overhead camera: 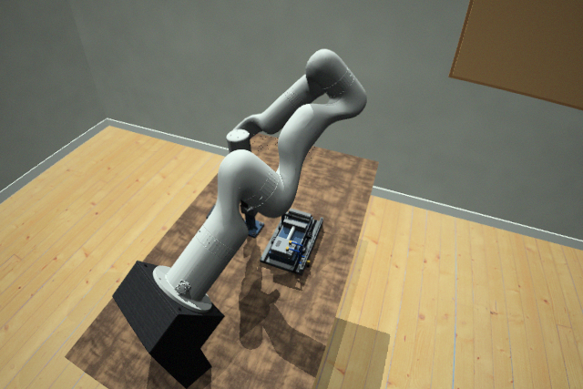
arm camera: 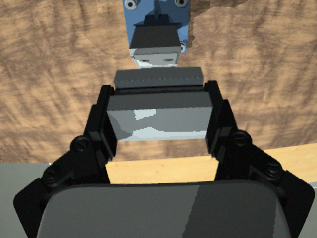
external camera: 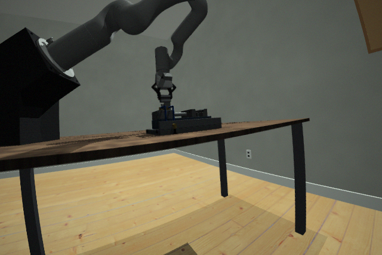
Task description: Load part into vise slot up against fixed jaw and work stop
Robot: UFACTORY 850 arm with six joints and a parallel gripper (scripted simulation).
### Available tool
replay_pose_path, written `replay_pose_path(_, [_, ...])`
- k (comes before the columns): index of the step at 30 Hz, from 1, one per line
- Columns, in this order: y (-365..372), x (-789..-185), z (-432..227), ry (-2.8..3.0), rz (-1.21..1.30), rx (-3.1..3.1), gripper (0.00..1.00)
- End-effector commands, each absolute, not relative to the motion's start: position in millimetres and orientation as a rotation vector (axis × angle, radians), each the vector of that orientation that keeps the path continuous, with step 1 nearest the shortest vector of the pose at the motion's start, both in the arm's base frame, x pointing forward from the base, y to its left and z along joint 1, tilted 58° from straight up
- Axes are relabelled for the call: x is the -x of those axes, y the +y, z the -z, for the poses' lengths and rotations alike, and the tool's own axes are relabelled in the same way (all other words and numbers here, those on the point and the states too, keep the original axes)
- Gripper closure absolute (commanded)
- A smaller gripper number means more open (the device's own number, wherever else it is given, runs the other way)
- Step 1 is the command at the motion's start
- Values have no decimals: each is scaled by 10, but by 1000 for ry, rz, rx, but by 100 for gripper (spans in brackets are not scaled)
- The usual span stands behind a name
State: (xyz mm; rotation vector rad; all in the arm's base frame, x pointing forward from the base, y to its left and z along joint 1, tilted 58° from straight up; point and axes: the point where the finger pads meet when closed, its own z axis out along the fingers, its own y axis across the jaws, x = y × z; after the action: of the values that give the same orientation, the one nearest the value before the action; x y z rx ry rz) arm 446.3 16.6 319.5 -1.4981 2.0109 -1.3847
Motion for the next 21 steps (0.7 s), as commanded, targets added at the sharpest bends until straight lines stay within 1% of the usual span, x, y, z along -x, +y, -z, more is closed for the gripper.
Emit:
replay_pose_path(1, [171, -4465, -3197, 2024, 1408, 1489, 100])
replay_pose_path(21, [186, -4475, -3191, 2119, 1580, 1413, 100])
